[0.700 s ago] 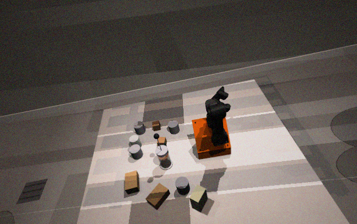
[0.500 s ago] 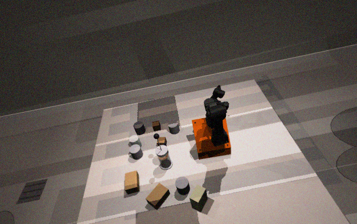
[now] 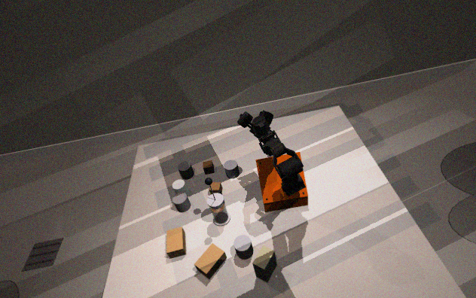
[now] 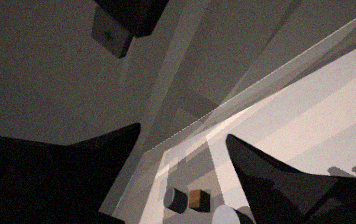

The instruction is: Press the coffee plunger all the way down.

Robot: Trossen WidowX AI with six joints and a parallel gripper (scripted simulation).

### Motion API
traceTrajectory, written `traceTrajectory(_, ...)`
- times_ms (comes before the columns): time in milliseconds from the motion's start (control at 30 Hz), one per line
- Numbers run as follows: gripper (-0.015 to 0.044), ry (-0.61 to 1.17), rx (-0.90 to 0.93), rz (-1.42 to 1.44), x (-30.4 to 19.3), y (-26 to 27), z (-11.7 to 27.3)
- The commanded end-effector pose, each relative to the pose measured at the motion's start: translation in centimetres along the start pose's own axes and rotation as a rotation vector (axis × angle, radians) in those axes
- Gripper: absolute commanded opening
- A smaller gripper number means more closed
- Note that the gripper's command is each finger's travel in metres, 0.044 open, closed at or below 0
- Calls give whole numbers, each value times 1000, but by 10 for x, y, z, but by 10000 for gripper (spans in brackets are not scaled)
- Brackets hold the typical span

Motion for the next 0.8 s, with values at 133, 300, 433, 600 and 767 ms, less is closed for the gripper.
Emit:
traceTrajectory(133,440,387,231,513,-55,77,19)
traceTrajectory(300,440,591,454,789,-89,119,55)
traceTrajectory(433,440,724,675,976,-113,149,96)
traceTrajectory(600,440,835,1002,1154,-136,181,159)
traceTrajectory(767,440,853,1104,1191,-143,186,177)
Point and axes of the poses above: the point midway between the two fingers, 35 mm back from their tips, its own z axis back along the fingers, its own y axis across the jaws, x = y × z, the point moved 2 cm from there along z, back along the fingers, and after that the axes turned 8 degrees about z, right-handed, at the moved point
